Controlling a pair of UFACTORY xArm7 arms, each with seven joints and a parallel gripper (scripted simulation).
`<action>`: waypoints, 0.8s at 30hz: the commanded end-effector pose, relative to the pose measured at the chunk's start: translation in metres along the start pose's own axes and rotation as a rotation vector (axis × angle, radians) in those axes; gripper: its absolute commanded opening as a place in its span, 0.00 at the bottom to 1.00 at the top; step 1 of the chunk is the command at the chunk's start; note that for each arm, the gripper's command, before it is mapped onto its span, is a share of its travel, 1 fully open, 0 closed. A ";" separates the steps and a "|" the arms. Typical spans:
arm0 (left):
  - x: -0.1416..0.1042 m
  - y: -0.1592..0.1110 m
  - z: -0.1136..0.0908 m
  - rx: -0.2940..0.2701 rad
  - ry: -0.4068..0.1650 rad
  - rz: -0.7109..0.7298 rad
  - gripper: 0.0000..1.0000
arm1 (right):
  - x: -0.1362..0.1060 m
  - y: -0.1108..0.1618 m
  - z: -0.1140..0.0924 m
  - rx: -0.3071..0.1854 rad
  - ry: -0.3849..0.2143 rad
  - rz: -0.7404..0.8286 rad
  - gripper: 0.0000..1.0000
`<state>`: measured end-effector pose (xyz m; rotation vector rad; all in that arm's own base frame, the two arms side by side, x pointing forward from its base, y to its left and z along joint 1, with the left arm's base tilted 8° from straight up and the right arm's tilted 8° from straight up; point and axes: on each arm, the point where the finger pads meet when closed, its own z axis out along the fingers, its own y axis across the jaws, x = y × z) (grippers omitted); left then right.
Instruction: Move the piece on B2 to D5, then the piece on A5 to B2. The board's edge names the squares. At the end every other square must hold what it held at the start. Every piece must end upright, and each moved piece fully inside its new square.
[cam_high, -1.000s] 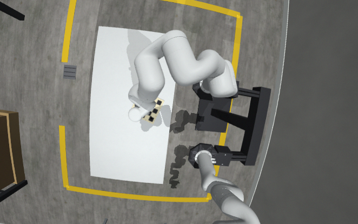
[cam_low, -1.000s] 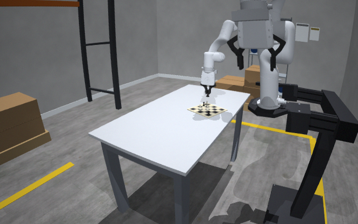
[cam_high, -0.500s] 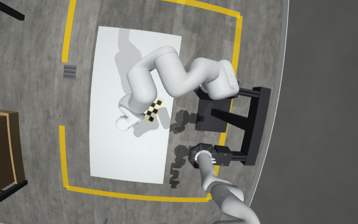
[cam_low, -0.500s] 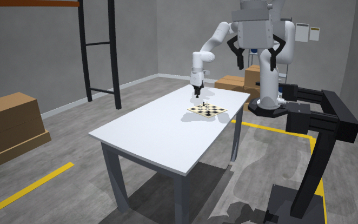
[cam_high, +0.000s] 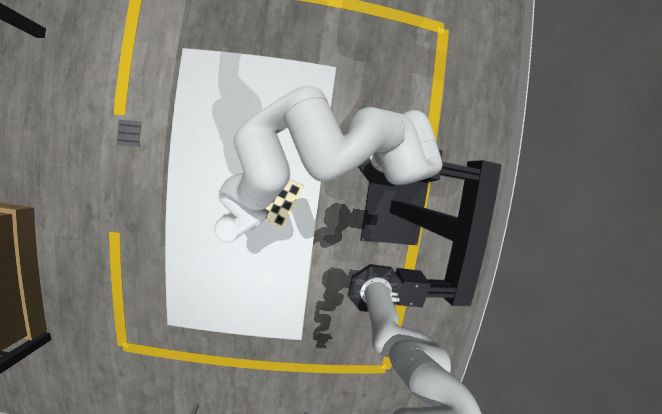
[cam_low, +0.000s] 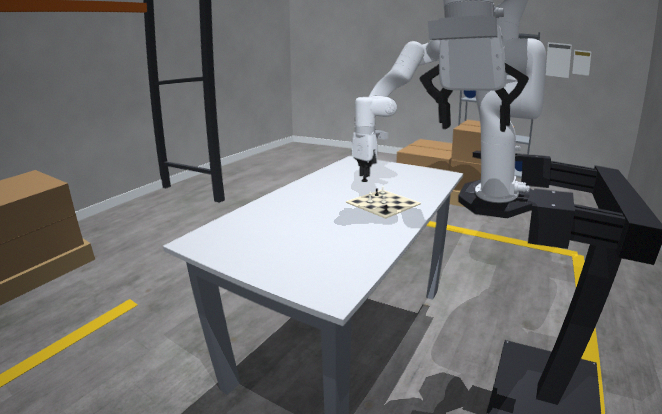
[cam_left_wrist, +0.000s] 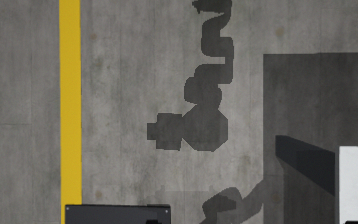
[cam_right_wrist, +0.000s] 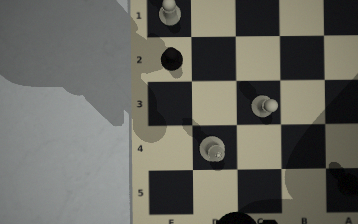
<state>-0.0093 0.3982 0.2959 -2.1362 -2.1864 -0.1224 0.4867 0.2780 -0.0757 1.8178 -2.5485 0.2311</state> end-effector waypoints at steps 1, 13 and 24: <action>0.001 0.000 -0.002 0.000 0.005 0.000 1.00 | -0.002 -0.001 0.001 0.003 -0.005 0.000 0.00; 0.001 0.000 -0.002 0.000 0.005 0.000 1.00 | -0.002 -0.001 0.053 0.003 -0.005 0.000 0.00; 0.001 0.000 -0.002 0.000 0.005 0.000 1.00 | -0.002 -0.002 0.084 0.003 -0.004 0.000 0.00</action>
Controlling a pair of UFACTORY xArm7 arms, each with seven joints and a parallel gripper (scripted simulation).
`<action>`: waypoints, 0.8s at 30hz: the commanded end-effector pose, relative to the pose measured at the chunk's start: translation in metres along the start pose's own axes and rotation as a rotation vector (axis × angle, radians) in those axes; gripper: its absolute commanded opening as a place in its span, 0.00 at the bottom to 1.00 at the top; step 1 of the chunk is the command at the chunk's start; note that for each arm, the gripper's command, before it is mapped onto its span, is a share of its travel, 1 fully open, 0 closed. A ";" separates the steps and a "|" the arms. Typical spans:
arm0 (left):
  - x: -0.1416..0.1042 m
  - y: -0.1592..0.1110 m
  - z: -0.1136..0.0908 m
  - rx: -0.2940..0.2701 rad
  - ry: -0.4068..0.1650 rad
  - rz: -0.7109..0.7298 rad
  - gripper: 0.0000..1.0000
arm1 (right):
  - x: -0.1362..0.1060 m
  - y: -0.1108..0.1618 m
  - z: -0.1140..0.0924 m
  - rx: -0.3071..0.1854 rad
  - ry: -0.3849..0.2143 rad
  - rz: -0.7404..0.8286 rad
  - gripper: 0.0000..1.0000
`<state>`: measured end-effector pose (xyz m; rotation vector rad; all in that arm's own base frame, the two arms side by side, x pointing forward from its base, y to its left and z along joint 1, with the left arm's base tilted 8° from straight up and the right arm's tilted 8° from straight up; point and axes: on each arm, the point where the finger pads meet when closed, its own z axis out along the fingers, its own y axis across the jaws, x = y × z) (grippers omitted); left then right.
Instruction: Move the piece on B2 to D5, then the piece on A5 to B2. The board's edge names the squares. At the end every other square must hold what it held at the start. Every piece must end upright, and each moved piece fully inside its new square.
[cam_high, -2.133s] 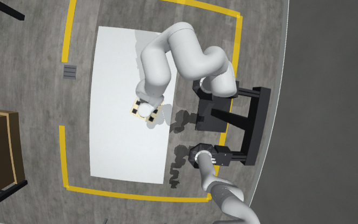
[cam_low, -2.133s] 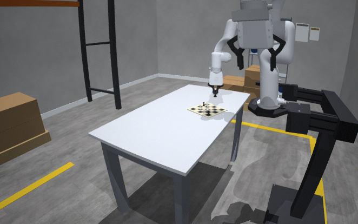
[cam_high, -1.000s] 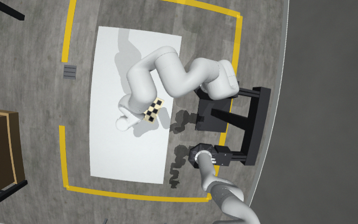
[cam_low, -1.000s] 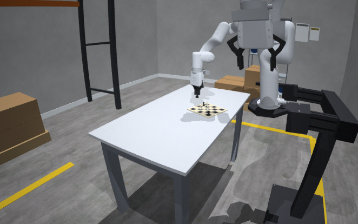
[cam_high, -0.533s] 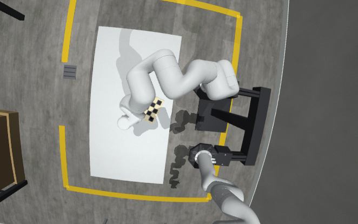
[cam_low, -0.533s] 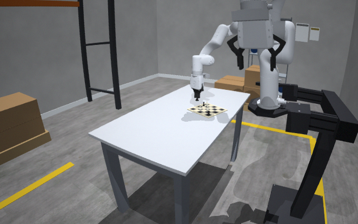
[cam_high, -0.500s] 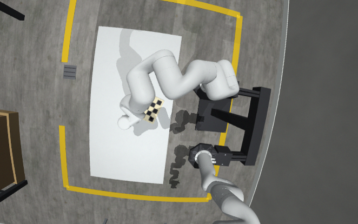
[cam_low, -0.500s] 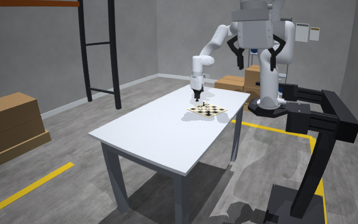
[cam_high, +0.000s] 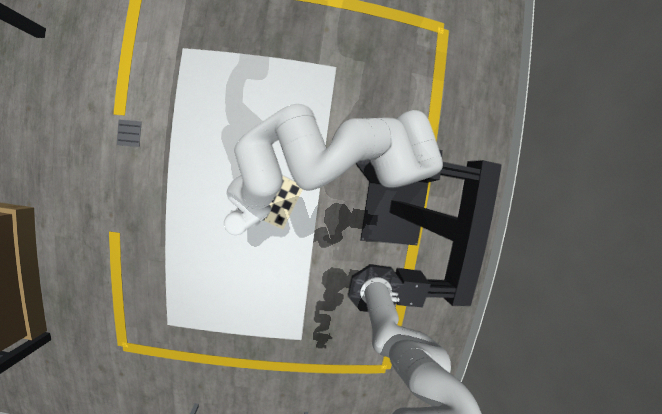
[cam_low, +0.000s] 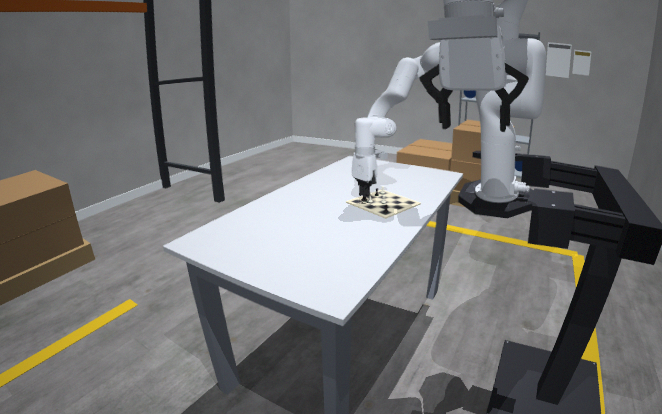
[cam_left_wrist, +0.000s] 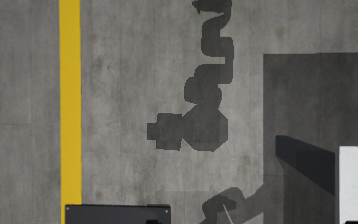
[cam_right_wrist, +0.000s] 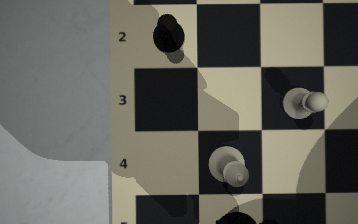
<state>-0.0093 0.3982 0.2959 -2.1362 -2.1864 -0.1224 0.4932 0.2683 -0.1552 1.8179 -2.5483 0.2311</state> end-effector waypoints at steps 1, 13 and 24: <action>0.001 0.000 -0.002 0.000 0.005 0.000 1.00 | -0.002 -0.002 0.006 0.003 -0.005 0.000 0.00; 0.001 0.000 -0.002 0.000 0.005 0.000 1.00 | -0.002 -0.002 0.009 0.003 -0.005 0.000 0.00; 0.001 0.000 -0.002 0.000 0.005 0.000 1.00 | -0.002 -0.002 0.009 0.003 -0.005 0.000 0.00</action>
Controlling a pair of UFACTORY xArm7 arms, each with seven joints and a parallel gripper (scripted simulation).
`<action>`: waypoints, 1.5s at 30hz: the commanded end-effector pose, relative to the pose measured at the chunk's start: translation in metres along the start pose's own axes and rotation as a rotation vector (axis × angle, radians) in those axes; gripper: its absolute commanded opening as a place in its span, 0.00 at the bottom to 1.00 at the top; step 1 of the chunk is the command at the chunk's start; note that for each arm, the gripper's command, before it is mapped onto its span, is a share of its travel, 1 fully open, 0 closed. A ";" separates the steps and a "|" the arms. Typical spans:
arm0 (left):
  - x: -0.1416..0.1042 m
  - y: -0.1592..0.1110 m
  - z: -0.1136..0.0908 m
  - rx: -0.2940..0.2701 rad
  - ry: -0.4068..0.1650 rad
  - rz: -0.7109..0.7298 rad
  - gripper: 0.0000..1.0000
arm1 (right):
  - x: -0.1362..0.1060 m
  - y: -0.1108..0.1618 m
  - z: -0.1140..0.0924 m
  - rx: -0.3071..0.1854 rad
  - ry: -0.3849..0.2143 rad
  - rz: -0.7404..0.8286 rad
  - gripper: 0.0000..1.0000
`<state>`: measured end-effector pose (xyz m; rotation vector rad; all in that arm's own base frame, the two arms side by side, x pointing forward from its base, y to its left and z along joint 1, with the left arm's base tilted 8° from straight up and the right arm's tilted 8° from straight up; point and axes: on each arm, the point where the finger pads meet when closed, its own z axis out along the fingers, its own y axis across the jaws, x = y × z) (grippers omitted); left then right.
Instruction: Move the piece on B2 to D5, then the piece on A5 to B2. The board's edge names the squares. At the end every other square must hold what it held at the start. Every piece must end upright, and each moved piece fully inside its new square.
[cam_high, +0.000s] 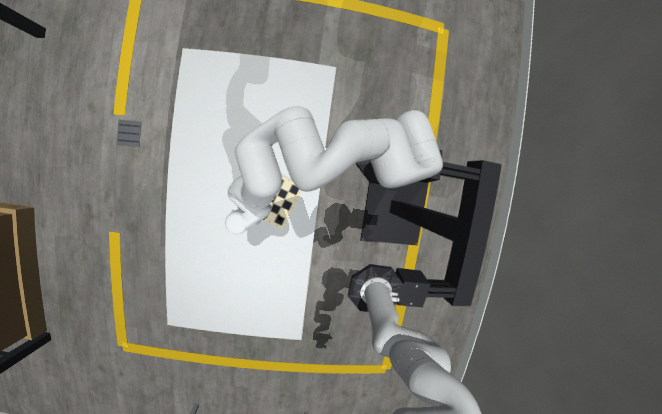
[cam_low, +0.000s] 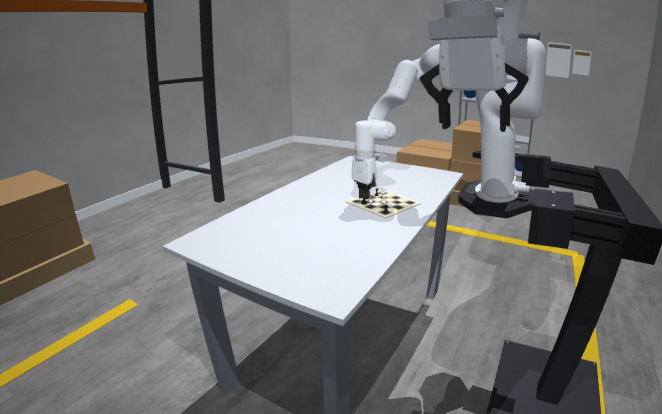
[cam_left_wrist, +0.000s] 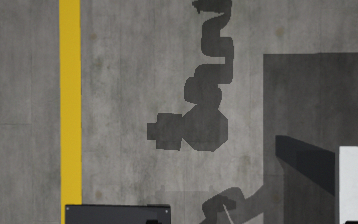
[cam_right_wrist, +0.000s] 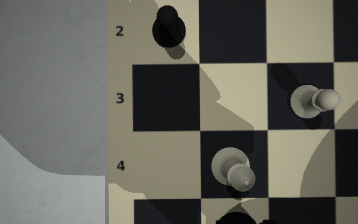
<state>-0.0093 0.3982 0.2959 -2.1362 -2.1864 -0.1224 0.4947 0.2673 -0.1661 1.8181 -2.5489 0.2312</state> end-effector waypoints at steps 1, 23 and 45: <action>0.001 0.000 -0.002 0.000 0.005 0.000 1.00 | -0.002 -0.001 -0.002 0.003 -0.004 0.000 0.00; 0.001 0.000 -0.002 0.000 0.005 0.000 1.00 | -0.002 -0.001 -0.002 0.003 -0.004 0.000 0.00; 0.001 0.000 -0.002 0.000 0.005 0.000 1.00 | -0.002 -0.001 0.002 0.003 -0.004 0.000 0.00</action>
